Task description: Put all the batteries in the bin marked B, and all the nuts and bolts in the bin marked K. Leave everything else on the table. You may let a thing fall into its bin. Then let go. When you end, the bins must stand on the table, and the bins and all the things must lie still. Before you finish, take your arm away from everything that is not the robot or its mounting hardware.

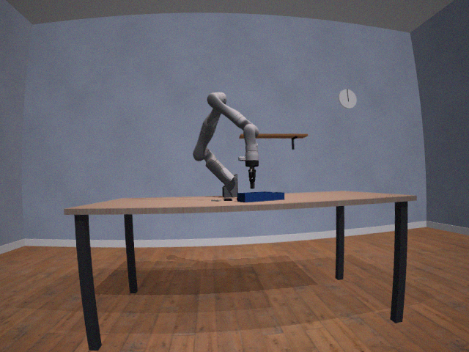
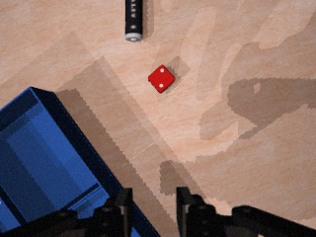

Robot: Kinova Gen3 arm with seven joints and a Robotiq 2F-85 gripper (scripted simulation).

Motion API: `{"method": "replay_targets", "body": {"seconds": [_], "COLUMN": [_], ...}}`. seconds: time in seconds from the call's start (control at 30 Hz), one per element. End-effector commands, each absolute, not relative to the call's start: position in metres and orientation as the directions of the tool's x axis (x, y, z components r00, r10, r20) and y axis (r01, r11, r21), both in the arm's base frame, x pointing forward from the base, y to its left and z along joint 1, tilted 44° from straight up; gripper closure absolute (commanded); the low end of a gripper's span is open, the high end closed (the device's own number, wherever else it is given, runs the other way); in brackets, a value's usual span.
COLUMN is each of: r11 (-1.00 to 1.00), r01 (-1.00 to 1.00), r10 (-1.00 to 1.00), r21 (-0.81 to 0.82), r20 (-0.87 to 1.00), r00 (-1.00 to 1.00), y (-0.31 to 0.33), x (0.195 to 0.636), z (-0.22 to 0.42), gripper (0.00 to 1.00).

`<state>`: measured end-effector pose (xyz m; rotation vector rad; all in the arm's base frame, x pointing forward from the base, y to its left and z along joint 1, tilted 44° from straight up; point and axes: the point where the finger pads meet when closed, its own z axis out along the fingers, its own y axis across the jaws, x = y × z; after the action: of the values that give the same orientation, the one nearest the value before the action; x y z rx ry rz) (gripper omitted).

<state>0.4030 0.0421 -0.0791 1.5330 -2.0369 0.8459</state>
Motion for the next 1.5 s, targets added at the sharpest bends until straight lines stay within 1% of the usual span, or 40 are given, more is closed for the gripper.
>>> {"method": "replay_targets", "body": {"seconds": [0.0,0.53,1.47], "r11": [0.199,0.199,0.199], "r01": [-0.957,-0.957,-0.957], "r10": [-0.69,-0.689,-0.689], "r21": [-0.211,-0.211,-0.211], "r20": [0.664,0.664,0.664], "r00": [-0.289,-0.289,-0.289], "y": [0.032,-0.049,-0.047], "x": [0.399,0.377,0.378], "z": [-0.055,0.028,0.026], "gripper": [0.71,0.71,0.71]}}
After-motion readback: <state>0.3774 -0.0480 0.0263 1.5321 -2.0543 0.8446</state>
